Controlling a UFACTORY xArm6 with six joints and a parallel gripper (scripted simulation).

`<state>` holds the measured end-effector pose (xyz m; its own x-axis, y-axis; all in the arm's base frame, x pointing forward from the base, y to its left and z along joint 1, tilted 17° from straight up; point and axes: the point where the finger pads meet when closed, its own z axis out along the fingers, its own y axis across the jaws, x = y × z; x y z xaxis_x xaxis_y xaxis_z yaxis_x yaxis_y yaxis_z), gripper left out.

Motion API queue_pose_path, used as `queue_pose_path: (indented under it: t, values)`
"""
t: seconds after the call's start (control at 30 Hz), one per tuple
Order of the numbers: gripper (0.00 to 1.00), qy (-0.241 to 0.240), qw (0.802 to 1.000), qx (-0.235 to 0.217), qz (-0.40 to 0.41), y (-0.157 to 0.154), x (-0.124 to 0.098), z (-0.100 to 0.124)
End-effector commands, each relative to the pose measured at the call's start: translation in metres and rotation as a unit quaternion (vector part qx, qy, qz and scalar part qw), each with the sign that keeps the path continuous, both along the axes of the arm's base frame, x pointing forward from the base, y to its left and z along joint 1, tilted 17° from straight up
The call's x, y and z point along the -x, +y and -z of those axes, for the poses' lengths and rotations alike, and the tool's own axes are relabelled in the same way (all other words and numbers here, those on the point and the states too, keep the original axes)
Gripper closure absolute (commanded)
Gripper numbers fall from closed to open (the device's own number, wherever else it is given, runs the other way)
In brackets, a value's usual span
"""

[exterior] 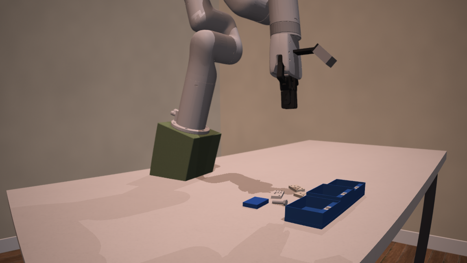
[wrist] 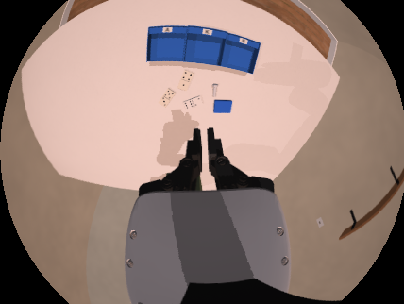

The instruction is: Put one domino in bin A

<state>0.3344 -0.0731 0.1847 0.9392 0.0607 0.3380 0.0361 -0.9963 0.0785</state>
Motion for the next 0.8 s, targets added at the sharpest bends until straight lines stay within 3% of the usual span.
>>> queue_pose_path:
  t: [0.0, 0.1, 0.4, 0.5, 0.7, 0.77]
  values:
    - [0.93, 0.014, 0.997, -0.047, 0.061, 0.000, -0.005, 0.014]
    - [0.93, 0.025, 0.991, -0.079, 0.105, 0.000, -0.005, 0.014]
    - [0.93, 0.025, 0.991, -0.079, 0.105, 0.000, -0.005, 0.014]
    - [0.93, 0.026, 0.997, -0.060, 0.047, -0.013, -0.023, 0.026]
    - [0.93, 0.026, 0.997, -0.060, 0.047, -0.039, -0.058, 0.050]
    - [0.93, 0.026, 0.997, -0.060, 0.047, -0.039, -0.058, 0.050]
